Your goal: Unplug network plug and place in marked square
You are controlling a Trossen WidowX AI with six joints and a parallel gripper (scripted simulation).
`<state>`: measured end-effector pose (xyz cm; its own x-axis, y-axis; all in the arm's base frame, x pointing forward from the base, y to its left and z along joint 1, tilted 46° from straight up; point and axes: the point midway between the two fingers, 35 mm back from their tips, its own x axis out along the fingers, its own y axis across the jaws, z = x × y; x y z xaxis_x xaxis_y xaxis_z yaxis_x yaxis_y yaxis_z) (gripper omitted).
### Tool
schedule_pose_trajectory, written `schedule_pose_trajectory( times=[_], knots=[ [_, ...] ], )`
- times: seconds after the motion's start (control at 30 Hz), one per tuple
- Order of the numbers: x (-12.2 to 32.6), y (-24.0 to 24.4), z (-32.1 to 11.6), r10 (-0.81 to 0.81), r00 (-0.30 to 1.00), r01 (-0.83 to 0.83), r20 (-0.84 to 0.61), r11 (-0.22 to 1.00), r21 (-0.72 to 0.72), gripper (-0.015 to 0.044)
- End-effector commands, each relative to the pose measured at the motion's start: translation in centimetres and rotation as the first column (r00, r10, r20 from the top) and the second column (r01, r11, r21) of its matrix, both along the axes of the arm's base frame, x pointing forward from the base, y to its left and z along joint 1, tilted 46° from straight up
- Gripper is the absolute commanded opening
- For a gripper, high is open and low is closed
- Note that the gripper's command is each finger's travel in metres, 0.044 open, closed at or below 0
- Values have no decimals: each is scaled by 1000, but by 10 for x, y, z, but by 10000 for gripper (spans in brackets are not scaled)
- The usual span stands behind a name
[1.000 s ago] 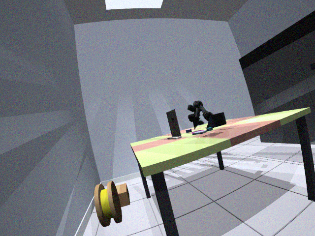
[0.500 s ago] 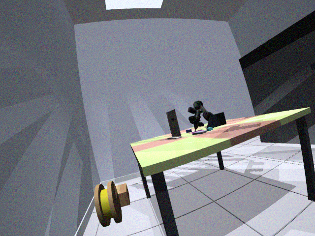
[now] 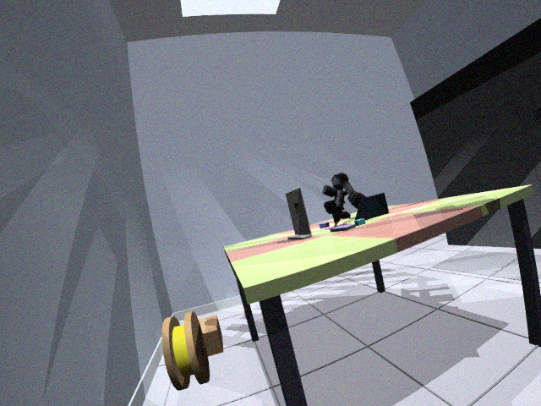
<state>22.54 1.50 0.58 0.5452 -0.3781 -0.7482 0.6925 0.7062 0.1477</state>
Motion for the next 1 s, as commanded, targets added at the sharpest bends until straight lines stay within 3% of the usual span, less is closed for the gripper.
schedule_pose_trajectory(
  times=[0.0, 0.1, 0.3, 0.97],
  knots=[
    [0, 0, 0, -1, 1000, 1, 0, 1000, 0, 0],
    [0, 0, 0, -1, 1000, 1, 0, 1000, 0, 0],
    [0, 0, 0, -1, 1000, 1, 0, 1000, 0, 156],
    [-9, 8, 11, 1, 1000, -1, -4, 1000, 1, 156]
  ],
)
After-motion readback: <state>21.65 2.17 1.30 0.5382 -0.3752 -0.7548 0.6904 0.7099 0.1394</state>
